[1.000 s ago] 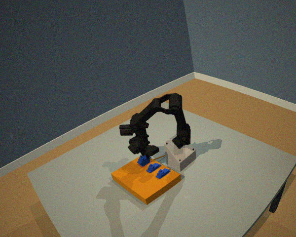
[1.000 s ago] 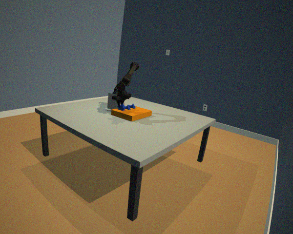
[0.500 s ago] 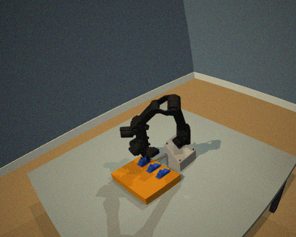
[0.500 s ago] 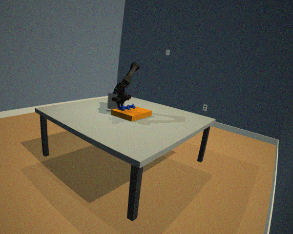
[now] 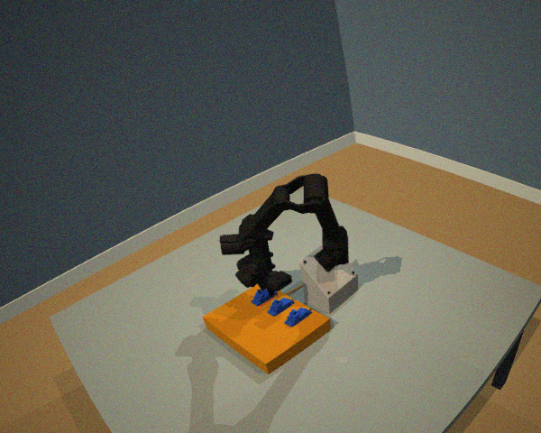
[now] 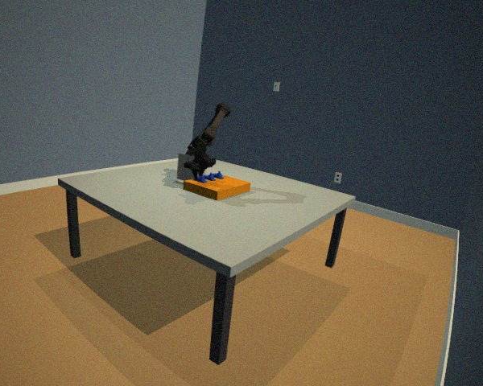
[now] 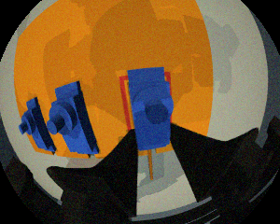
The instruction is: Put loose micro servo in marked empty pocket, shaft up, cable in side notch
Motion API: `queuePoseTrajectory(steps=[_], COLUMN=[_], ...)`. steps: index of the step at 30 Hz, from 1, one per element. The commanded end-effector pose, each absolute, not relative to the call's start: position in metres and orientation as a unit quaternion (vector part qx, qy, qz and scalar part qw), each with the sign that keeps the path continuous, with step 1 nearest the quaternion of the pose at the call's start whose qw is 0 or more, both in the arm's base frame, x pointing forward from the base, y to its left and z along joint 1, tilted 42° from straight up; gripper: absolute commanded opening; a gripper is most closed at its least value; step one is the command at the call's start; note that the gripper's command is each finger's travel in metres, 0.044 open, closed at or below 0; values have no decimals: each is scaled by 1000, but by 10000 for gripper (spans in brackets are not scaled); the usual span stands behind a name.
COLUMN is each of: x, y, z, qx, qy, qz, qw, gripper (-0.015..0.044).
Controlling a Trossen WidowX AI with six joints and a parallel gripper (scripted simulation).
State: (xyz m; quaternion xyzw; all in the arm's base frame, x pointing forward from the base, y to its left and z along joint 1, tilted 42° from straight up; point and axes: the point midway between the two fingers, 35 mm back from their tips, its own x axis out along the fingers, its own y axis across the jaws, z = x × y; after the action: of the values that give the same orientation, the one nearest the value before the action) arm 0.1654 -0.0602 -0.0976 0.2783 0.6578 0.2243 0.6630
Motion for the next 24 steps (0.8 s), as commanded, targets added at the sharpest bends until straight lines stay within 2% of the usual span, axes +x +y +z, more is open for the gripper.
queuePoseTrajectory(steps=[1, 4, 19, 24], x=[165, 165, 162, 183], y=[-60, -60, -81, -93], z=[-98, -98, -69, -66], qx=[280, 280, 280, 282], qy=[657, 657, 658, 657], qz=[223, 223, 222, 221], qw=[663, 663, 663, 663], gripper=[105, 184, 187, 319])
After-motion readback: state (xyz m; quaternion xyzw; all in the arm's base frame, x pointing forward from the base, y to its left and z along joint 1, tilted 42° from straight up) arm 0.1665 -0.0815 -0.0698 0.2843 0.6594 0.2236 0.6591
